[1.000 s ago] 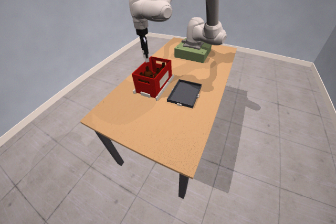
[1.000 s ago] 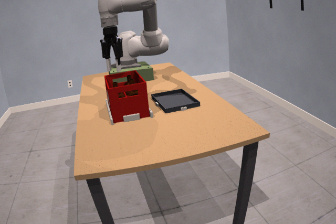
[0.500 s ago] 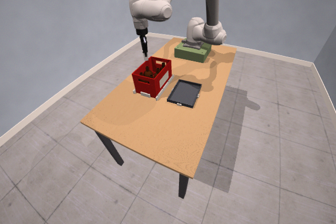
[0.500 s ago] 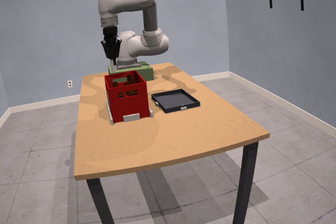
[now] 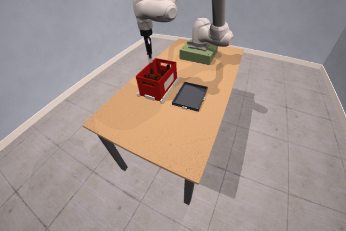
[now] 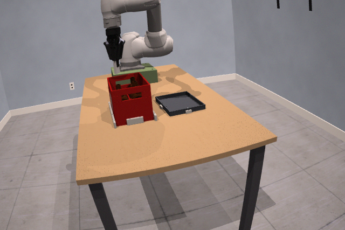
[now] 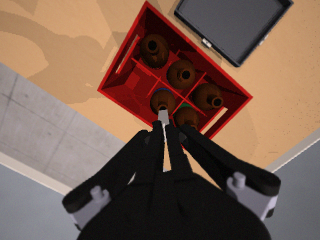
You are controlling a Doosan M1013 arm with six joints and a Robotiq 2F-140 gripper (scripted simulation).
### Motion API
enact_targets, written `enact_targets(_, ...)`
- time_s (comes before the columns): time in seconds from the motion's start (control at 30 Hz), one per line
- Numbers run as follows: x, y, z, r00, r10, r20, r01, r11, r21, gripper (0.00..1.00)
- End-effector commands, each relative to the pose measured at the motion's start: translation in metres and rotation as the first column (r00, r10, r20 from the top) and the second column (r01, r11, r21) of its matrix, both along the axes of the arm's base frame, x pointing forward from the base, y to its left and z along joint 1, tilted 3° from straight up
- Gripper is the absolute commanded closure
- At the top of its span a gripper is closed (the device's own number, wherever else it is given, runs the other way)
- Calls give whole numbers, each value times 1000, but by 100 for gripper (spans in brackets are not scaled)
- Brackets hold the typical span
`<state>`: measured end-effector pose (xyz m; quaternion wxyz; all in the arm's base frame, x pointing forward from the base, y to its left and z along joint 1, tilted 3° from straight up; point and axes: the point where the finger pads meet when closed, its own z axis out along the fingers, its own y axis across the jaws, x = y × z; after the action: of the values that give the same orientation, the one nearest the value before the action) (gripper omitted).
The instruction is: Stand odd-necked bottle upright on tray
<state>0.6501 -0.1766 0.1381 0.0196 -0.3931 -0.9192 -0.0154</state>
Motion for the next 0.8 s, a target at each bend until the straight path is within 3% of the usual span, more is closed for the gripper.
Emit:
enact_targets(0.0,0,-1,4,1000,4,1,-4,1000,-4,100)
enact_targets(0.23,0,6,4,1000,4,1,-4,1000,-4,100)
enact_targets(0.33,-1,50,6,1000,4,1,-4,1000,-4,100)
enact_targets(0.47,-5,84,7,1000,4,1,-4,1000,-3,100)
enact_targets(0.77,-5,86,7,1000,4,1,-4,1000,-3,100)
